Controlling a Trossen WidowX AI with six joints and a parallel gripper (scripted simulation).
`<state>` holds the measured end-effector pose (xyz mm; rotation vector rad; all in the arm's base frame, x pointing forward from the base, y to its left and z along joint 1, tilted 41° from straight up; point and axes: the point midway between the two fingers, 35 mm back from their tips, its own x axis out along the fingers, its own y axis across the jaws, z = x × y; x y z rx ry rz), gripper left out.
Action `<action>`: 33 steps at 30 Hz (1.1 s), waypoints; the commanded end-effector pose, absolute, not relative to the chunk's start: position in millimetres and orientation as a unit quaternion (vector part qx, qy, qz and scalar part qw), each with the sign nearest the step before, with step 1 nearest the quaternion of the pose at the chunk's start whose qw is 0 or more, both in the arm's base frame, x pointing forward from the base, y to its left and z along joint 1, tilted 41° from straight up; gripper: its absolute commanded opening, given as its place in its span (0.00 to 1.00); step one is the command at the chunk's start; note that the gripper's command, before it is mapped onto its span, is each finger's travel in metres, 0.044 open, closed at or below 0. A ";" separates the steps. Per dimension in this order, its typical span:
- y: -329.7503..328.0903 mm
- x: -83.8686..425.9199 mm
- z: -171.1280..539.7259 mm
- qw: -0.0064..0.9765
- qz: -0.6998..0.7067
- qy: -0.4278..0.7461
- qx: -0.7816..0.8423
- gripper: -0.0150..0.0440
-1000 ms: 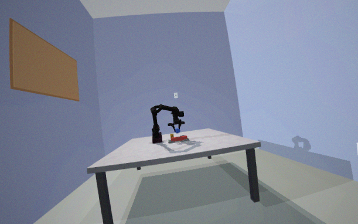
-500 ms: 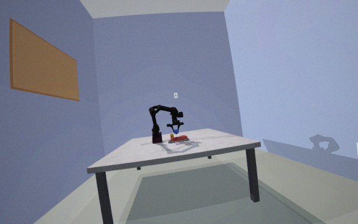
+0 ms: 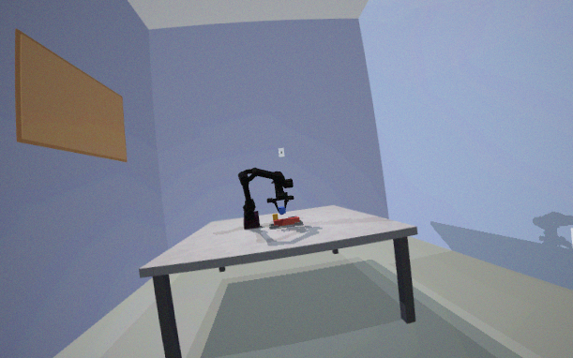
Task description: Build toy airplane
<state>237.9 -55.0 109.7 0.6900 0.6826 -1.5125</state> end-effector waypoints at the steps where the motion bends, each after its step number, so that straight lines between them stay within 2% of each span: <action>1: -57.8 237.9 107.3 0.623 -0.659 0.295 0.300 0.59; 31: -80.5 237.0 81.8 0.623 -0.659 0.294 0.303 0.61; 33: -80.5 237.0 81.8 0.623 -0.659 0.294 0.303 0.59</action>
